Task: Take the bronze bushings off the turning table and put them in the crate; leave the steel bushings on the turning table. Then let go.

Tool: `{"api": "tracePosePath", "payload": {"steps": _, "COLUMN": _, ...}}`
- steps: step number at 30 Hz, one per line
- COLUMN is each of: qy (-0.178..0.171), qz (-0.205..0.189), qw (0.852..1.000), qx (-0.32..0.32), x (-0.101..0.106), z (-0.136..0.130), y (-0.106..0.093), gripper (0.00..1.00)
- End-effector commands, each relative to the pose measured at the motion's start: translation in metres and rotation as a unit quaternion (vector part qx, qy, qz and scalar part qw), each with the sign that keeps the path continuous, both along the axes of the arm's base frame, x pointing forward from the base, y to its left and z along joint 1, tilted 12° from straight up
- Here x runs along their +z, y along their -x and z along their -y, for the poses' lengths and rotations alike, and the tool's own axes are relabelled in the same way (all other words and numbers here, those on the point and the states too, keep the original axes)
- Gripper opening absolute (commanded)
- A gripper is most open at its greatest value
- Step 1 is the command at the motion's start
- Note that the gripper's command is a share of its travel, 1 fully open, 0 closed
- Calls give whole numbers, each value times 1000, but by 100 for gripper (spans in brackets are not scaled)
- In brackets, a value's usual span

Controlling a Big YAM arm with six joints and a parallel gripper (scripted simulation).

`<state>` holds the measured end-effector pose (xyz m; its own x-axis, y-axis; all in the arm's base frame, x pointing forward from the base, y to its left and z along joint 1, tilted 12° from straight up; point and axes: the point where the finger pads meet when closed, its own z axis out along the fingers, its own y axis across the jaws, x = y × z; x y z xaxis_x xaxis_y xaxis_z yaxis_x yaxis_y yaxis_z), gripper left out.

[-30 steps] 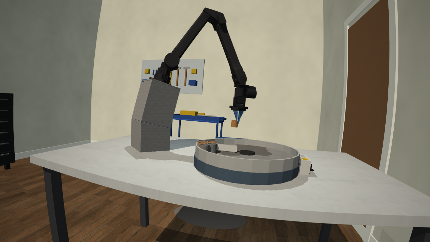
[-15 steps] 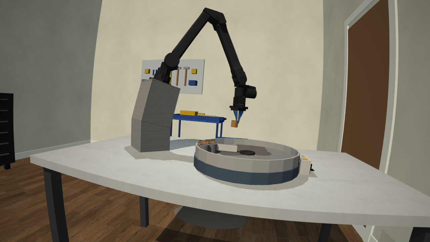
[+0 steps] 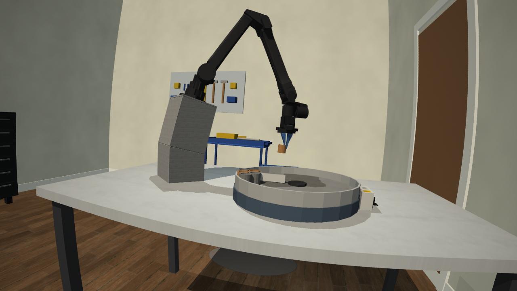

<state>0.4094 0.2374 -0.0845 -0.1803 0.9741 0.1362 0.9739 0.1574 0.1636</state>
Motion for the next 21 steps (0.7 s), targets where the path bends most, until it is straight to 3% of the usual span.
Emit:
{"api": "tracePosePath", "payload": {"steps": 1, "qy": -2, "qz": 7, "qw": 1000, "qx": -3, "x": 9, "z": -4, "y": -8, "gripper": 0}}
{"api": "tracePosePath", "payload": {"steps": 10, "qy": -6, "qz": 15, "qw": 1000, "qx": -3, "x": -1, "z": -11, "y": -15, "gripper": 0}}
{"api": "tracePosePath", "payload": {"steps": 21, "qy": -4, "qz": 12, "qw": 1000, "qx": -1, "x": -59, "z": -19, "y": -20, "gripper": 0}}
